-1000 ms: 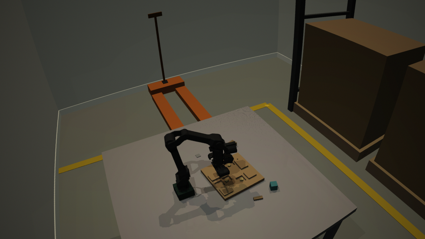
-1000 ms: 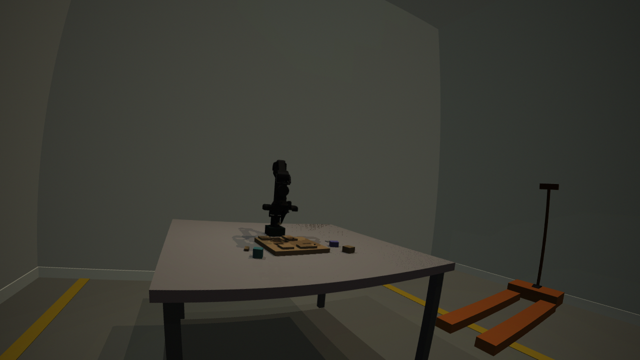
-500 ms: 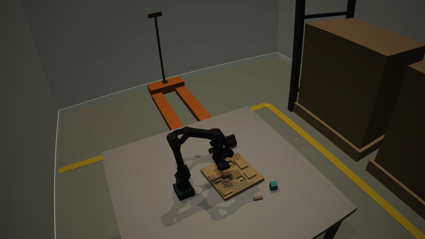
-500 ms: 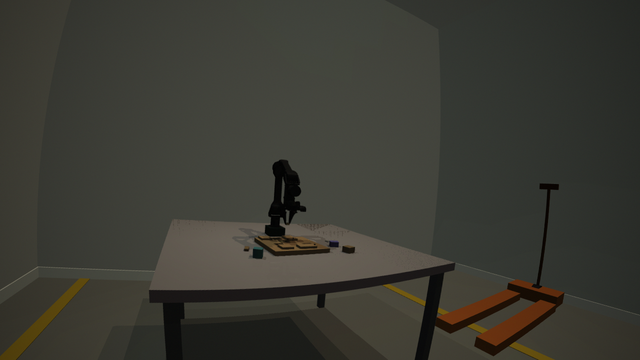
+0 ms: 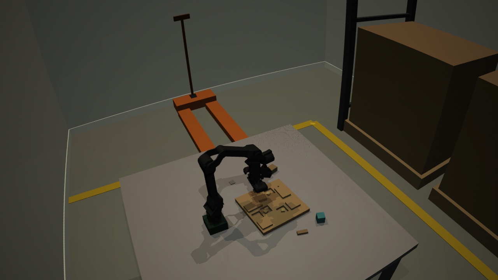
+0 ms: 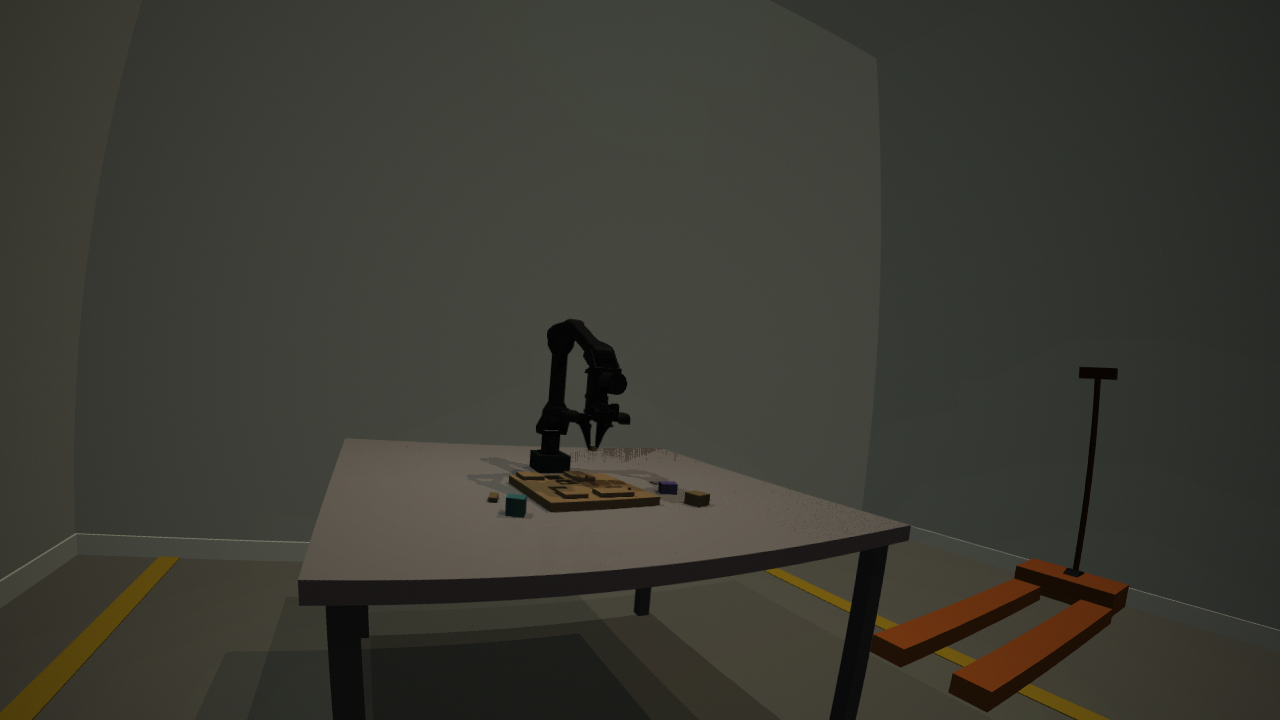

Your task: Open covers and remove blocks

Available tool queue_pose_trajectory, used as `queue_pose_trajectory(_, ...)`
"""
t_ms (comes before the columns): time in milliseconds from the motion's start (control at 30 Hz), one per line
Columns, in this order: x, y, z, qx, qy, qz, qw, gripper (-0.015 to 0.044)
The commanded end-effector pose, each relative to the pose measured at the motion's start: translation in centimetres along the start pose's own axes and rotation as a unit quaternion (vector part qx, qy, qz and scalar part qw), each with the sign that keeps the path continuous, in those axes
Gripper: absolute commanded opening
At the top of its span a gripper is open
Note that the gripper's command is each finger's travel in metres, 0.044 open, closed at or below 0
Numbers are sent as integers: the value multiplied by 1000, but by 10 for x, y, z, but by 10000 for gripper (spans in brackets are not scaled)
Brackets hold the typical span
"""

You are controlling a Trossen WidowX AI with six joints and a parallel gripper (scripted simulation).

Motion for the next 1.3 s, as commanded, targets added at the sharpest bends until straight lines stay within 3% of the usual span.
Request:
queue_pose_trajectory(0, -3, 14, 7, 2, -5, -1, 1000, 80)
queue_pose_trajectory(1267, -1, 153, 11, 2, -5, 5, 1000, 80)
Point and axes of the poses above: the point midway between the two fingers, 35 mm back from their tips, its own x axis out along the fingers, its own y axis across the jaws, z = x × y, the point moved 4 cm from there along -x, back along the fingers, and after that the axes turned 11 degrees about -x, right-handed, at the moved point
